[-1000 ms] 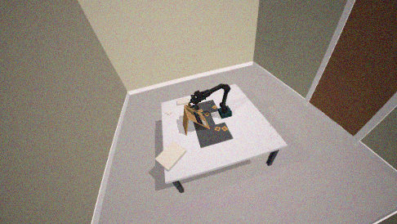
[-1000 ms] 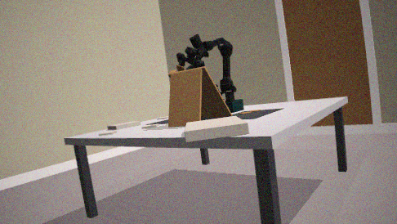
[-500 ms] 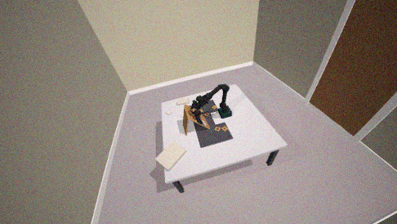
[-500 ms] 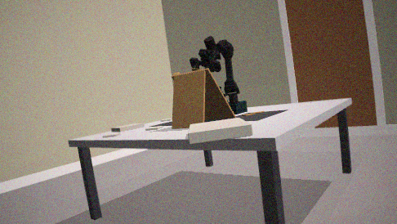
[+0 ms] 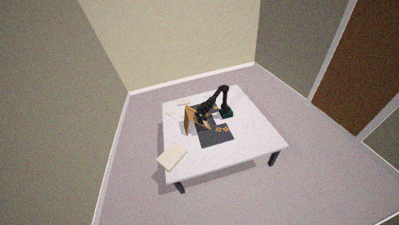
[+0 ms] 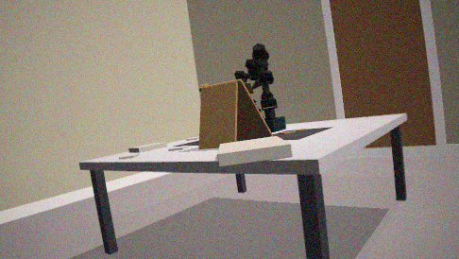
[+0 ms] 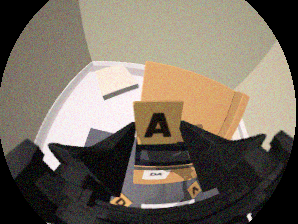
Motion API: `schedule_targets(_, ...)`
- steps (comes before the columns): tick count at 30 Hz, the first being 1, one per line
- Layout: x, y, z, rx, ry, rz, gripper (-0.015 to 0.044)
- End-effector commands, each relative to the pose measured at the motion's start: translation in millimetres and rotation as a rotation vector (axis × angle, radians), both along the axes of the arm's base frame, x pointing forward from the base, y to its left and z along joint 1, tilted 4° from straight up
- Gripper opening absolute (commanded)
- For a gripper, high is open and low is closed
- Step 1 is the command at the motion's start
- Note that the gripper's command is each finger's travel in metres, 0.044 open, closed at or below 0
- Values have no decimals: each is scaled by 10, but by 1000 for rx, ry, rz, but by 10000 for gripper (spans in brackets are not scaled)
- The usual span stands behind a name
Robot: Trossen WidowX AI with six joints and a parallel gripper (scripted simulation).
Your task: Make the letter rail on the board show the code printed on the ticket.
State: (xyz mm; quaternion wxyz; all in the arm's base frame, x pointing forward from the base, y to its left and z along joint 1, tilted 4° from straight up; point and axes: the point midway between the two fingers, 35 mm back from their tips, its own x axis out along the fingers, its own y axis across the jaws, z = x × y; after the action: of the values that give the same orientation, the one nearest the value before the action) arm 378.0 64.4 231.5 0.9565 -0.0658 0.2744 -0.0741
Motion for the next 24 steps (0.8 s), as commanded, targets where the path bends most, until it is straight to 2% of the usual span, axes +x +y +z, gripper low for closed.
schedule_targets(1, -34, 161, -117, 13, 20, 11, 0)
schedule_targets(24, -408, 1110, -555, 170, 19, -20, 0)
